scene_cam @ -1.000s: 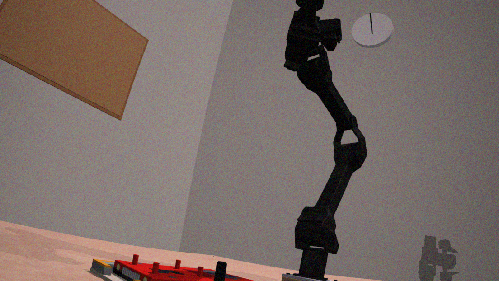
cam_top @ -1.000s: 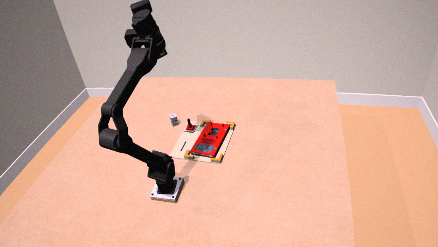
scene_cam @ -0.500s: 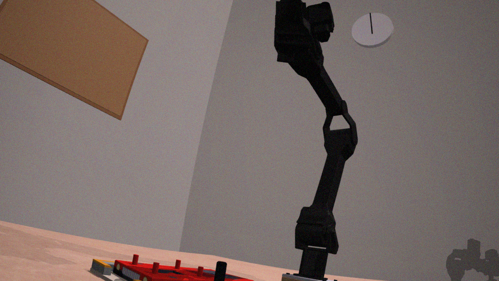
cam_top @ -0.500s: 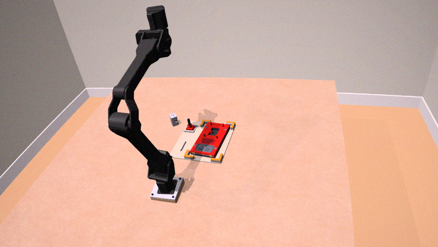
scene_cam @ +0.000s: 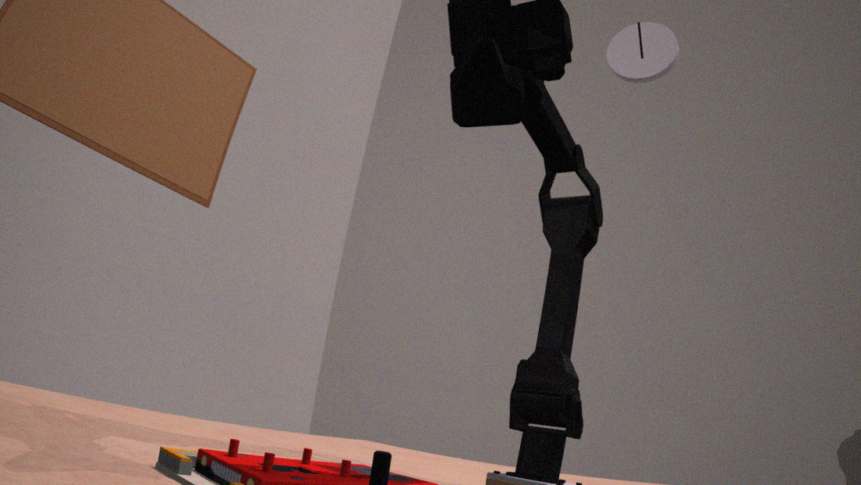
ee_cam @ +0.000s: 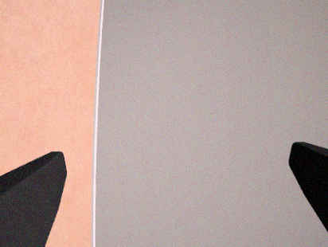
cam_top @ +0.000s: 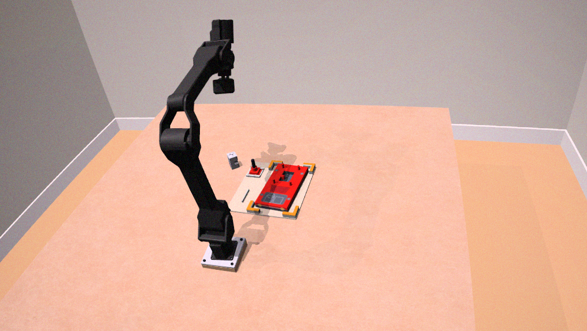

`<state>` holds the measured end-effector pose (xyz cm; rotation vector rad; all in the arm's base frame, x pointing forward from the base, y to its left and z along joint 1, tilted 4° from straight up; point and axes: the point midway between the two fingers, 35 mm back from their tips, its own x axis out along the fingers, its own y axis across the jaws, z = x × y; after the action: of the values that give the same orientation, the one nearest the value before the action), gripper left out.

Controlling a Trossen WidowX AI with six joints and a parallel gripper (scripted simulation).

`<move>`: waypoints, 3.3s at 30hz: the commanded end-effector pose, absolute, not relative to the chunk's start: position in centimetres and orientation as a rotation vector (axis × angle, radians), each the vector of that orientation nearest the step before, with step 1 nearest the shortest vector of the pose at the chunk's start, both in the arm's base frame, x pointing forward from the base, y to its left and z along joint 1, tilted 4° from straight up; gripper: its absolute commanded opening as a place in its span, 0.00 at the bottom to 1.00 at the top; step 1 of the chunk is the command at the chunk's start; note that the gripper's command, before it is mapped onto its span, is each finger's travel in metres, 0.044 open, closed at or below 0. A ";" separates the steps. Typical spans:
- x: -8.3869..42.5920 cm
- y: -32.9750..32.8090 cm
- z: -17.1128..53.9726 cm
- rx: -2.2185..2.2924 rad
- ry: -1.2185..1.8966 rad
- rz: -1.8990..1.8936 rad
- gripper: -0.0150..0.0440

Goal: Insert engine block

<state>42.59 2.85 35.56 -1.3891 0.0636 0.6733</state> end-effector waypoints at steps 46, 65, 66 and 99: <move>41.8 8.1 8.1 -1.549 0.869 1.632 1.00; 41.7 8.2 5.4 -1.549 0.869 1.632 1.00; 41.7 8.2 5.2 -1.549 0.869 1.632 1.00; 41.5 8.3 1.2 -1.549 0.869 1.633 0.69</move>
<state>41.52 8.39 1.33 -1.5497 0.8631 1.6334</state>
